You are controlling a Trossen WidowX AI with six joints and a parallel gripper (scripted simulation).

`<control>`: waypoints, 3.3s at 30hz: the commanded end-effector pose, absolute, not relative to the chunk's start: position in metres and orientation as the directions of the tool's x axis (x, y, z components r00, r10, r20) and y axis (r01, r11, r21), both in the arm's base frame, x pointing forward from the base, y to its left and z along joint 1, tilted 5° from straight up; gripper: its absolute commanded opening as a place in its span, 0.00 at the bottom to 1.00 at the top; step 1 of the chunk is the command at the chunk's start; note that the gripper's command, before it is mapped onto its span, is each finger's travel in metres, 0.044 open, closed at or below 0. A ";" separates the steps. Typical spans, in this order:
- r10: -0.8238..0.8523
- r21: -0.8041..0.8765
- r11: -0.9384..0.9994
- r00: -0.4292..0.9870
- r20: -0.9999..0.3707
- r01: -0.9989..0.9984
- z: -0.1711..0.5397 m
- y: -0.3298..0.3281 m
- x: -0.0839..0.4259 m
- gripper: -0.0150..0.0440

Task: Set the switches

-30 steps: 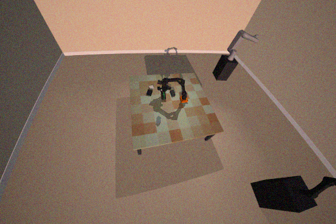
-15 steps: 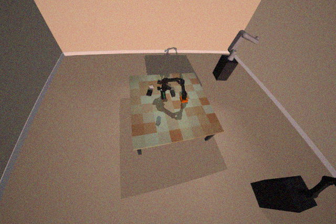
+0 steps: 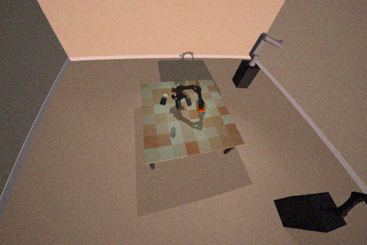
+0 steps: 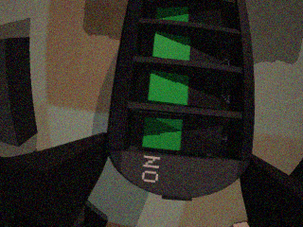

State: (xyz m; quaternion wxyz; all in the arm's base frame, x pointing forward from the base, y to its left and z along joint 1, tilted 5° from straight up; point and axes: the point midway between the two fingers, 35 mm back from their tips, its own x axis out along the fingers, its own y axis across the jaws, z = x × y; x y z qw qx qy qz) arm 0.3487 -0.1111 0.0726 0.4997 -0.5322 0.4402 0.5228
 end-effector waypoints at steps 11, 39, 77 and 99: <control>0.071 -0.055 -0.125 0.046 -0.996 -0.991 0.057 -0.111 0.348 0.83; 0.070 -0.055 -0.125 0.046 -0.996 -0.991 0.038 -0.119 0.350 0.83; 0.061 -0.056 -0.119 0.049 -0.997 -0.991 0.021 -0.126 0.352 1.00; 0.066 -0.056 -0.119 0.049 -0.997 -0.991 0.064 -0.069 0.343 1.00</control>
